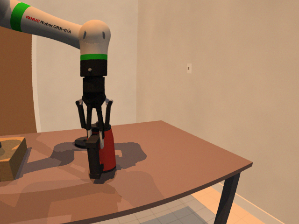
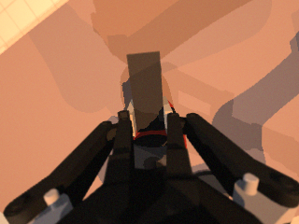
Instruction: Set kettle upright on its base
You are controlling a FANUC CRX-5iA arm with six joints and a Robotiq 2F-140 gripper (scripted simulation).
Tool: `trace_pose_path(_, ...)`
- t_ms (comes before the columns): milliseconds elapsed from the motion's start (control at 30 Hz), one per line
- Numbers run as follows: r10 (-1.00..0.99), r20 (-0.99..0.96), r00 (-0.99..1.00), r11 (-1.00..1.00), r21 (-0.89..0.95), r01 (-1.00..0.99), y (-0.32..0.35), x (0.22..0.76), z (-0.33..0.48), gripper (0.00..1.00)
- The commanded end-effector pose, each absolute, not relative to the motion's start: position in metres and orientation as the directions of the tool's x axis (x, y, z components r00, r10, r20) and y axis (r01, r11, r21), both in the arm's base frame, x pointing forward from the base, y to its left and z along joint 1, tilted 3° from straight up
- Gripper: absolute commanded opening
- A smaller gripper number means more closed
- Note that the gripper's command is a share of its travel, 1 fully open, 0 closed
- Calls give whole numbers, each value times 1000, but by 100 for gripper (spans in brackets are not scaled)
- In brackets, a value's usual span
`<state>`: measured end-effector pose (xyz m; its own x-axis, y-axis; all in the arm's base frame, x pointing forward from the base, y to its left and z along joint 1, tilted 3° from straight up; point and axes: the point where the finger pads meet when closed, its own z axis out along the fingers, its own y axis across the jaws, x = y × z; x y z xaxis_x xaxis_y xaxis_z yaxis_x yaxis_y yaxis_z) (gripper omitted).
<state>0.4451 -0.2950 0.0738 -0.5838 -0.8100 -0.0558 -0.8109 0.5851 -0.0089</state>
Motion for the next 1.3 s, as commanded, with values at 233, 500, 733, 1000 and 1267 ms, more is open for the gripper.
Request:
trace_pose_path(233, -810, -56, -584, 585, -9, -811, -295, 445, 74, 0)
trace_pose_path(500, -810, -56, -584, 585, -9, -811, -295, 445, 74, 0)
trace_pose_path(733, -810, -56, -584, 585, -9, -811, -295, 445, 74, 0)
trace_pose_path(1000, -810, -56, -584, 585, -9, -811, -295, 445, 74, 0)
trace_pose_path(1267, -810, -56, -584, 585, -9, -811, -295, 445, 78, 0)
